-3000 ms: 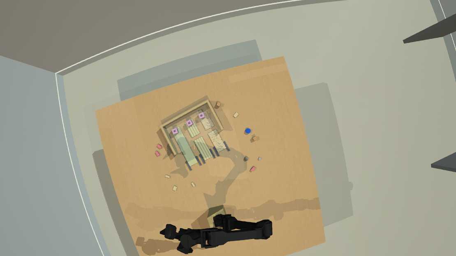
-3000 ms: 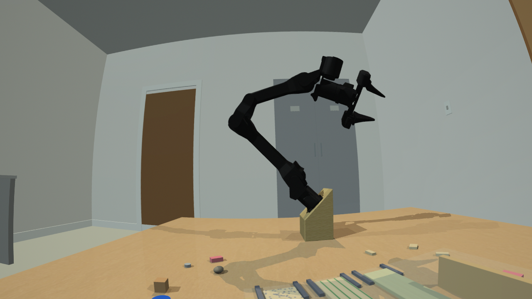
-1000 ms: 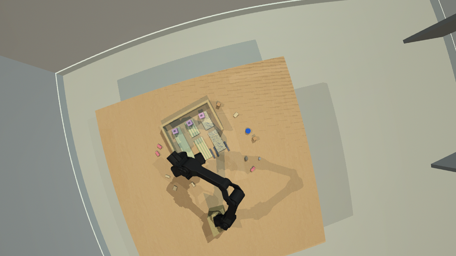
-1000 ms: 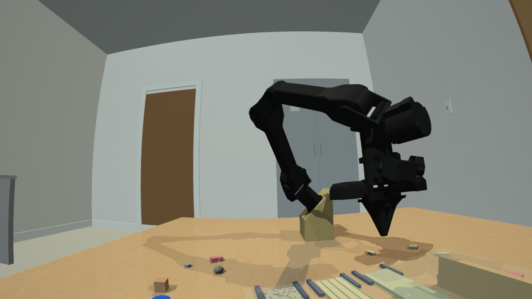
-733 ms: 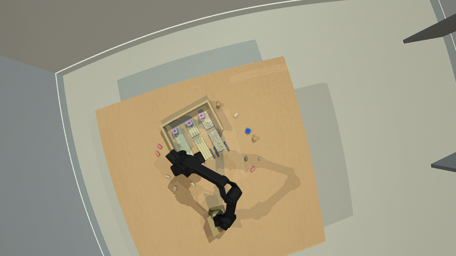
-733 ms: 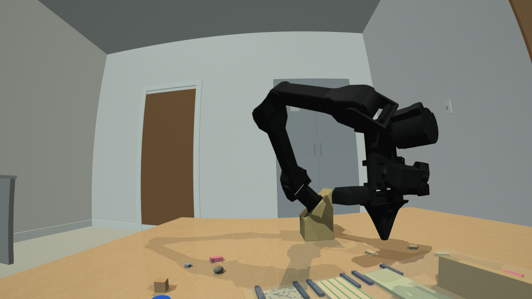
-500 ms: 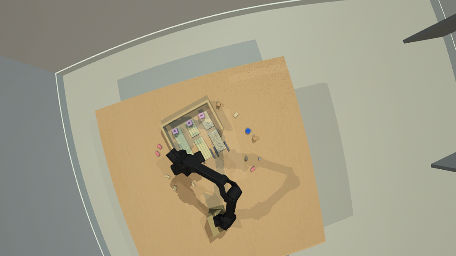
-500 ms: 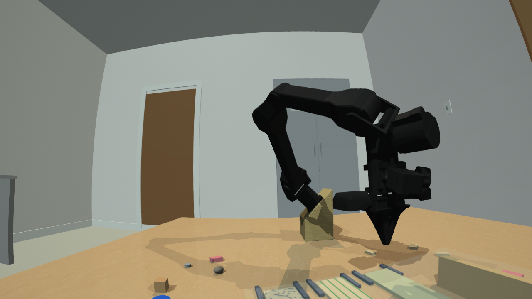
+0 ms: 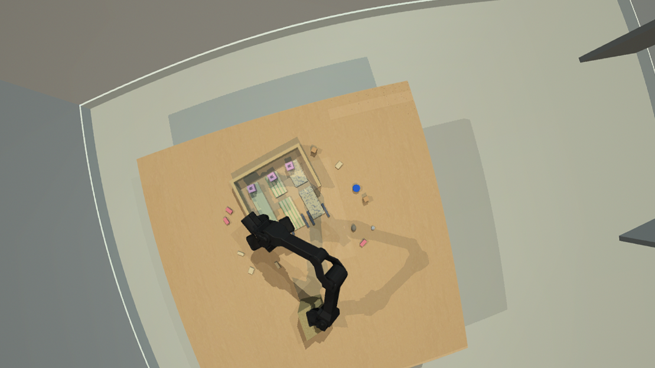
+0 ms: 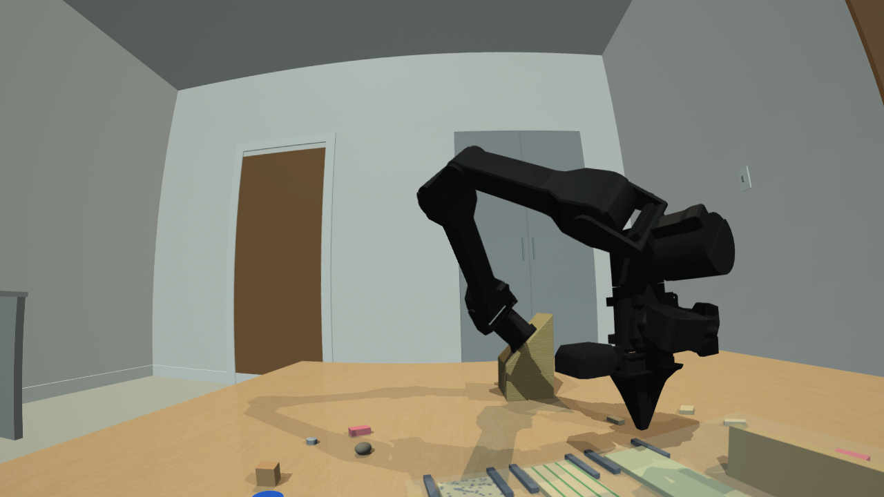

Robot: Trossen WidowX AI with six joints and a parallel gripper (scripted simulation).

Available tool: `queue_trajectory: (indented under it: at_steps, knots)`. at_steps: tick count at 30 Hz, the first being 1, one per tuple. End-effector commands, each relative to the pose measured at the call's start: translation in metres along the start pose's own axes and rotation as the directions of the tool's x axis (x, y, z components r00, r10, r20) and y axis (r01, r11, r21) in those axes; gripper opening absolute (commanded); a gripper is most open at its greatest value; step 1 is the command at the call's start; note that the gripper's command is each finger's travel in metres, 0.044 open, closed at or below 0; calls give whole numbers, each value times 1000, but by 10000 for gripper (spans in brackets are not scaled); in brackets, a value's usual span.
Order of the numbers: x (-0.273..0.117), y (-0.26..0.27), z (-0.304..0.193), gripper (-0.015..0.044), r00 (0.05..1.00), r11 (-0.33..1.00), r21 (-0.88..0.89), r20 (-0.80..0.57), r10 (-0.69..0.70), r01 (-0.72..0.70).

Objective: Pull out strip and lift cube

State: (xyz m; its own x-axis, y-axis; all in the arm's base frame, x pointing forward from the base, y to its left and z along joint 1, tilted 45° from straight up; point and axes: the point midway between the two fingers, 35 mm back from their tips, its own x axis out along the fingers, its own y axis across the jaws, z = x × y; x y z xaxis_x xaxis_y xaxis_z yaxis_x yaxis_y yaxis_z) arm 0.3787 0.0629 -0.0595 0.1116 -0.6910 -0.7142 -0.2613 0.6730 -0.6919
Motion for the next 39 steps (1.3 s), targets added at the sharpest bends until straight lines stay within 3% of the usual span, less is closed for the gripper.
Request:
queue_trajectory:
  at_steps: [1, 18, 39]
  knots:
    - [10, 0, -3, 0, 1000, 1000, -7, -11, -6, 6]
    - [36, 1, -6, 0, 1000, 1000, -7, -12, -9, 9]
    - [37, 1, -6, 0, 1000, 1000, -7, -12, -9, 9]
